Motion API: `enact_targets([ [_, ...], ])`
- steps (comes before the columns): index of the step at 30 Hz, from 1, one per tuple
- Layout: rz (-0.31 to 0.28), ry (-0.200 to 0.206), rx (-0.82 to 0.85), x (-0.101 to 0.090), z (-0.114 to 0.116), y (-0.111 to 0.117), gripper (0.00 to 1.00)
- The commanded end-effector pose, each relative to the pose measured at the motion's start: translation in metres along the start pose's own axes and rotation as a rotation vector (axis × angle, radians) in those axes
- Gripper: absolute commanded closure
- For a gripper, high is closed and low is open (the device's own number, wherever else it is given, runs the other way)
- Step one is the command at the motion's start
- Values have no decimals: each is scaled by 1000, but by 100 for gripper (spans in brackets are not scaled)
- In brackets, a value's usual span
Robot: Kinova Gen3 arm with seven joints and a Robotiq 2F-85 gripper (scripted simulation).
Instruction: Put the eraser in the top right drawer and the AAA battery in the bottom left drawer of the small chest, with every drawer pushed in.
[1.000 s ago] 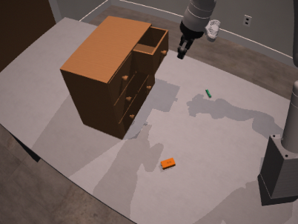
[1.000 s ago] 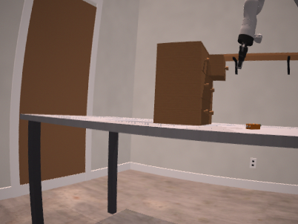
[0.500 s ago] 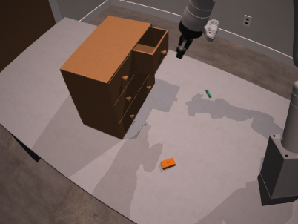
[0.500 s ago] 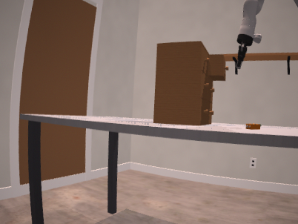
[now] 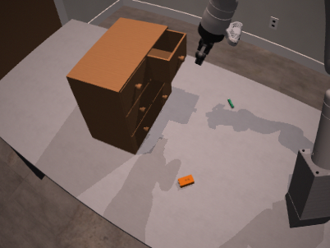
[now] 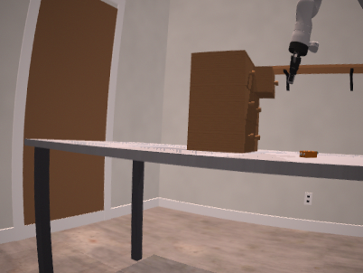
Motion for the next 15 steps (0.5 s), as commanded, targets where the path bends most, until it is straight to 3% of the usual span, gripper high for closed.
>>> enact_targets([
  [1, 1, 0, 1, 0, 1, -1, 100],
  [15, 1, 1, 2, 1, 0, 1, 100],
])
Point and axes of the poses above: the point where the finger pads meet when closed, its own x axis out along the fingers, its own z axis across the jaws, y = z × x, the point moved 1 cm from there along -x, back along the fingers, and after that the axes turned 6 degrees about x, right-handed, at the moved point
